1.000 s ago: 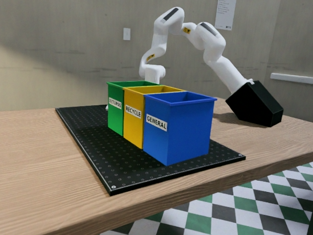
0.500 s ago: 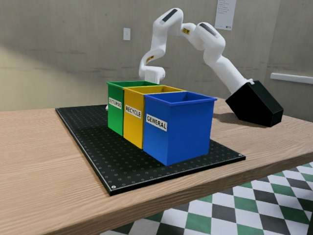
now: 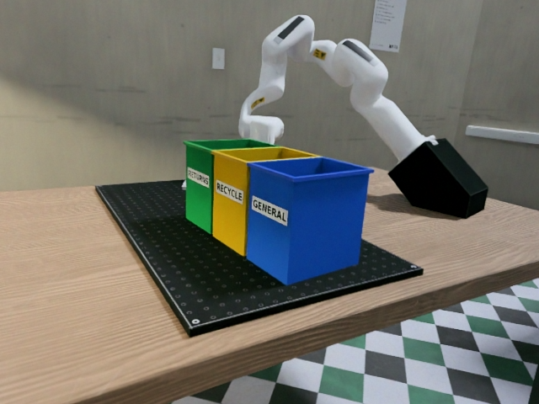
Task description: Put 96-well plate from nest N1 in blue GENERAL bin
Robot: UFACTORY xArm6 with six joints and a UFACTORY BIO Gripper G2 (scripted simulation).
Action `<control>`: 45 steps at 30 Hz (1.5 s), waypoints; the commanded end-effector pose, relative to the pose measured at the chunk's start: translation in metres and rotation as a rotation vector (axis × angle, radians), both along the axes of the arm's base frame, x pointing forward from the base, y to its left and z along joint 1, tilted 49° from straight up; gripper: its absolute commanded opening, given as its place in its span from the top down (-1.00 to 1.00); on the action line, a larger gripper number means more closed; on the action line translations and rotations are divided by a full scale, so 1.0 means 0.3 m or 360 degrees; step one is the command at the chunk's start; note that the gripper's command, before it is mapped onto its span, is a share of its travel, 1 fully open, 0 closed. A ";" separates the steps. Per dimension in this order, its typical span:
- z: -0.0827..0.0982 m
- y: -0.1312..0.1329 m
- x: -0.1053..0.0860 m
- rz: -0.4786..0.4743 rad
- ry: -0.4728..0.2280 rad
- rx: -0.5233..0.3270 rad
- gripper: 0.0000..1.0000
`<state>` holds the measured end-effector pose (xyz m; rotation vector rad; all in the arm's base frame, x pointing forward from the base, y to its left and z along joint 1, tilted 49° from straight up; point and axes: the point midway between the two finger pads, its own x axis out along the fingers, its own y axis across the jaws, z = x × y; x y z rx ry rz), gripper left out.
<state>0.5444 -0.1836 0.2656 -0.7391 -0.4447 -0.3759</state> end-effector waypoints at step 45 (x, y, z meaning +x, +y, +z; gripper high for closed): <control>0.003 0.002 0.001 0.0002 -0.0003 0.0000 1.00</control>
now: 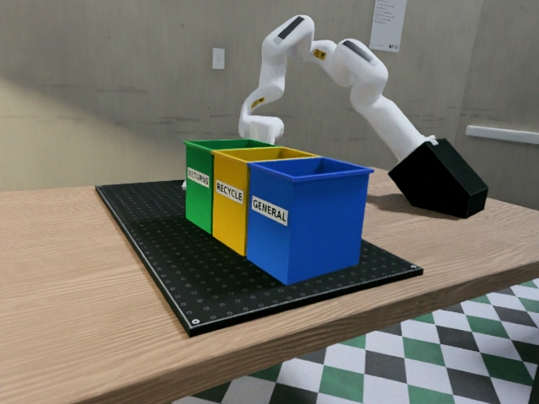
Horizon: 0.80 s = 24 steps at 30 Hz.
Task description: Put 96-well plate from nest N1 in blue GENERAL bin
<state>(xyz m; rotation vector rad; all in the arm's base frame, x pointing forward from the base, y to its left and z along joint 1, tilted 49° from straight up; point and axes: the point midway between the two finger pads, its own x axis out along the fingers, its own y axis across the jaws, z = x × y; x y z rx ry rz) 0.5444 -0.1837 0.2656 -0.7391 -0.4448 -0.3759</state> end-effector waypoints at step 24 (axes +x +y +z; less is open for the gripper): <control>0.012 0.011 -0.002 0.0002 -0.0003 0.0000 1.00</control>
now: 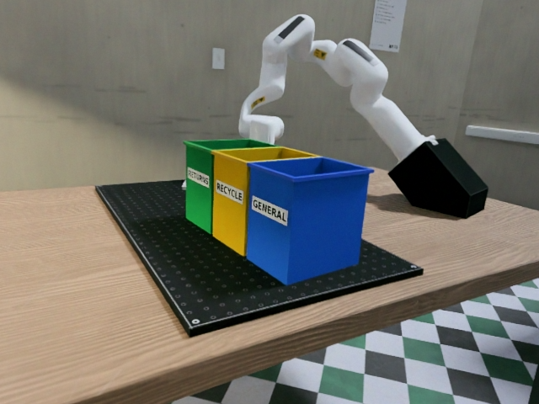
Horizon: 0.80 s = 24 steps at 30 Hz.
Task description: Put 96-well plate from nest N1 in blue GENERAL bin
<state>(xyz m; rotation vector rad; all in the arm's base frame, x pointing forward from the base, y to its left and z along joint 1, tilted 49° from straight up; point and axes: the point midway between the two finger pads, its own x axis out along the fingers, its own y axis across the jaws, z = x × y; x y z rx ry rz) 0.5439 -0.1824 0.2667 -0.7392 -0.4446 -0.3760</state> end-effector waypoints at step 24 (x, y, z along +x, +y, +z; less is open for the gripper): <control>0.037 0.039 -0.012 0.0002 -0.0003 0.0000 1.00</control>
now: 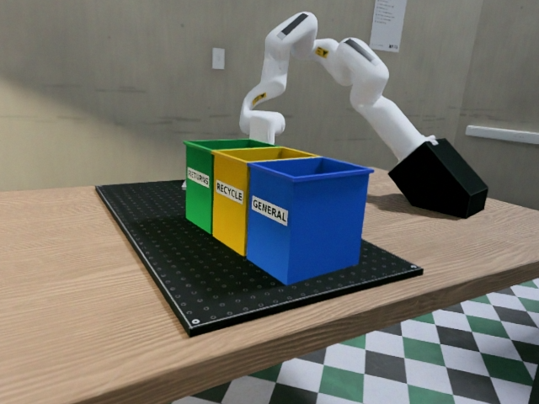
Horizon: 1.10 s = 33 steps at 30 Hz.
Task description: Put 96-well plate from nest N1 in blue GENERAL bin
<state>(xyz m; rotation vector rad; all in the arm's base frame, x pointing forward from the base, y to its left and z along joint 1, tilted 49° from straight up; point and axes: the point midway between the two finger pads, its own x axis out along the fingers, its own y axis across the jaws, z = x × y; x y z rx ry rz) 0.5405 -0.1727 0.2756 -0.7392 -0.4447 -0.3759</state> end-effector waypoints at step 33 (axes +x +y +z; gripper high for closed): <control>0.079 0.084 -0.028 0.0002 -0.0003 0.0000 1.00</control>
